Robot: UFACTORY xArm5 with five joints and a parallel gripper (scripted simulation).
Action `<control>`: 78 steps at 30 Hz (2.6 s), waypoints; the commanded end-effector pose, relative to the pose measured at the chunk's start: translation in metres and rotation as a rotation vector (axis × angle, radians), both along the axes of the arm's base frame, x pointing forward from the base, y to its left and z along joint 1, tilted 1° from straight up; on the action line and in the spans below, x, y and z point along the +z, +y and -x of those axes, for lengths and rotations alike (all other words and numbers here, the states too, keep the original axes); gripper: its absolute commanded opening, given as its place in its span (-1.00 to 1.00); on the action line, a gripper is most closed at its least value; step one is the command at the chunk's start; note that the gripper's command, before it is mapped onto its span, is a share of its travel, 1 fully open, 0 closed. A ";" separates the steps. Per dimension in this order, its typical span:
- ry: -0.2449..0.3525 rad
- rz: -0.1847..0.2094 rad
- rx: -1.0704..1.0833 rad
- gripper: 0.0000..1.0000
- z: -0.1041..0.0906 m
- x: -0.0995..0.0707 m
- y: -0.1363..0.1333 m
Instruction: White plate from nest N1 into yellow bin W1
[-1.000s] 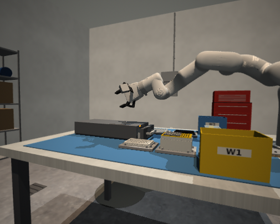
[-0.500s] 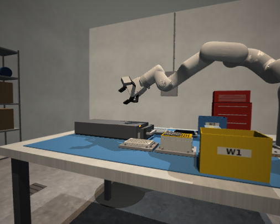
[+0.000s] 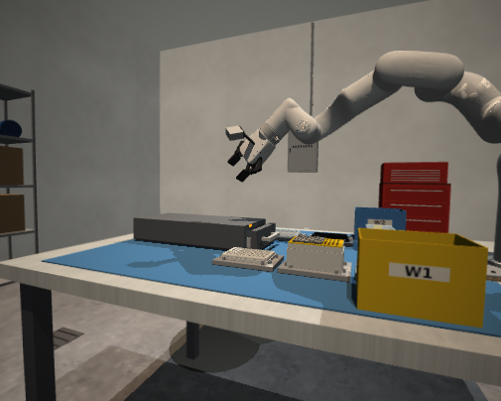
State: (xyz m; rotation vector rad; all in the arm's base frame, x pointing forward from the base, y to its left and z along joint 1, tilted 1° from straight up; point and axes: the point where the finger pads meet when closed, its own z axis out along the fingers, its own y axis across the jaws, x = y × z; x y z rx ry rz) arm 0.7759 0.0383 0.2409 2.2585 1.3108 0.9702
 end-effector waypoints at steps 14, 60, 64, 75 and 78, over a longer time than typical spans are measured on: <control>0.195 -0.149 -0.199 1.00 0.071 0.013 -0.012; 0.573 -0.347 -0.703 1.00 0.250 0.016 -0.031; 0.590 -0.352 -0.731 1.00 0.270 0.016 -0.032; 0.682 -0.375 -0.894 1.00 0.321 0.014 -0.036; 0.682 -0.375 -0.894 1.00 0.326 0.013 -0.036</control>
